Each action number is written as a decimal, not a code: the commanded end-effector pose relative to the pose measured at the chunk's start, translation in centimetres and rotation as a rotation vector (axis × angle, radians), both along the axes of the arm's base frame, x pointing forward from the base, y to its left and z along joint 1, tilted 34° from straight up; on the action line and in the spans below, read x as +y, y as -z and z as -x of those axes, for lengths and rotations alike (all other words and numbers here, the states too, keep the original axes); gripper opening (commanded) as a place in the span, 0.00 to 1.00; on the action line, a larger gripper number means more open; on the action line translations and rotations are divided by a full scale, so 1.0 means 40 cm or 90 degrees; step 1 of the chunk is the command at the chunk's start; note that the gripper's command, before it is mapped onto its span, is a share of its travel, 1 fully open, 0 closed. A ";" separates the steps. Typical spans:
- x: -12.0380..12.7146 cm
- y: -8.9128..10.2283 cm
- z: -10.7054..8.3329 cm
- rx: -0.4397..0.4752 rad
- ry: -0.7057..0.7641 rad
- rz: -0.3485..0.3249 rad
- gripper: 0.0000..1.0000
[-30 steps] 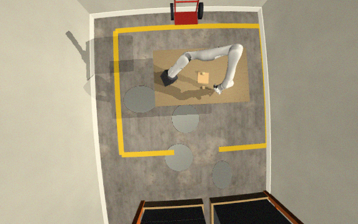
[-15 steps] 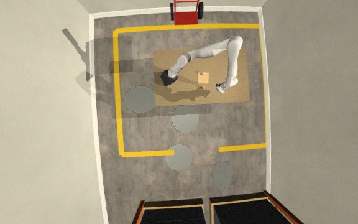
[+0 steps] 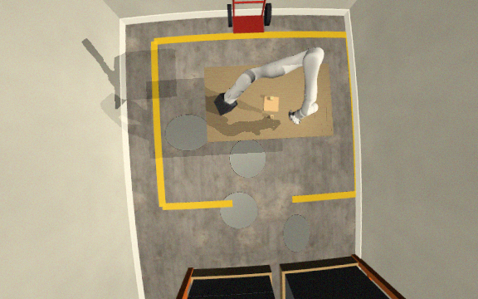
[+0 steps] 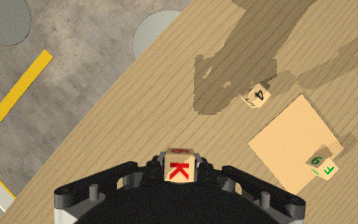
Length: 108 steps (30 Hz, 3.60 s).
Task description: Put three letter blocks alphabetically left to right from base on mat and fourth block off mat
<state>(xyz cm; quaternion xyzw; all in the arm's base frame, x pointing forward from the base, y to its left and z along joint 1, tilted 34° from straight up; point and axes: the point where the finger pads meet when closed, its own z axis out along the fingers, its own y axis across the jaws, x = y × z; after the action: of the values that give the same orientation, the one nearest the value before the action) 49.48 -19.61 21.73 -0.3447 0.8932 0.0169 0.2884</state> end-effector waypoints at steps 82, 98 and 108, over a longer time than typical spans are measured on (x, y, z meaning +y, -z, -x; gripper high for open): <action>0.410 0.085 0.342 0.326 1.185 -0.720 0.26; 0.420 0.090 0.360 0.337 1.233 -0.746 0.26; 0.420 0.090 0.361 0.337 1.233 -0.746 0.26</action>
<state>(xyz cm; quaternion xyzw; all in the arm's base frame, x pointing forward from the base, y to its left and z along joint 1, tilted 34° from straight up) 35.05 -2.78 18.08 0.6831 0.6707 0.2714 0.0994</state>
